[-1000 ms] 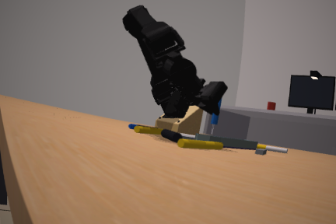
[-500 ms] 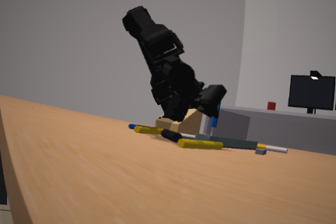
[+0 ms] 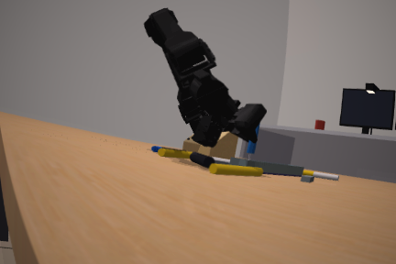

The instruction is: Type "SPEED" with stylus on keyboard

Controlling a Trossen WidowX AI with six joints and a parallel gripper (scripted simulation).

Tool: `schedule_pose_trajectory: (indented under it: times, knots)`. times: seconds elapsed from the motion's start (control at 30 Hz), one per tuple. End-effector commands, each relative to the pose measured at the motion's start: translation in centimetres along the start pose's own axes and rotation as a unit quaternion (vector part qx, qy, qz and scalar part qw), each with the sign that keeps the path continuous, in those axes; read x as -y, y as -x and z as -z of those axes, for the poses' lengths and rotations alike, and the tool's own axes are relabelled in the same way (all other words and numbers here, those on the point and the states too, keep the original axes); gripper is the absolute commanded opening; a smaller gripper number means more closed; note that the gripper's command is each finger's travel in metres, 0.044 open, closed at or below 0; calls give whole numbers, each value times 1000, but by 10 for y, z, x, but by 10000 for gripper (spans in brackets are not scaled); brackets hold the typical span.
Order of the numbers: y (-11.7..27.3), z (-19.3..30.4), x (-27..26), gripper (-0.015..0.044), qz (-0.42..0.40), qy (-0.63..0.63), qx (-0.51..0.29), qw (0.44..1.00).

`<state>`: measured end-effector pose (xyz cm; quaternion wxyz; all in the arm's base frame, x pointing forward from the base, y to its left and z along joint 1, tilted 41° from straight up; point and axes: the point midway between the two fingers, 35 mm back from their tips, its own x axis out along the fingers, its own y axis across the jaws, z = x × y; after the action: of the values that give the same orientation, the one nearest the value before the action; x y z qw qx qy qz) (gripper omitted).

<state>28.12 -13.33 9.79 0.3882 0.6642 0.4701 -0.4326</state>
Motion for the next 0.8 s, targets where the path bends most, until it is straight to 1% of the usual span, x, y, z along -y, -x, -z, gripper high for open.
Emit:
schedule_pose_trajectory:
  times: [0.0, 0.47, 0.77]
  knots:
    - [-1, -1, 0, 81, 0, 2, 0, 1000]
    - [-1, -1, 0, 81, 0, 2, 0, 1000]
    - [18, 31, 0, 81, -1, 2, -1, 1000]
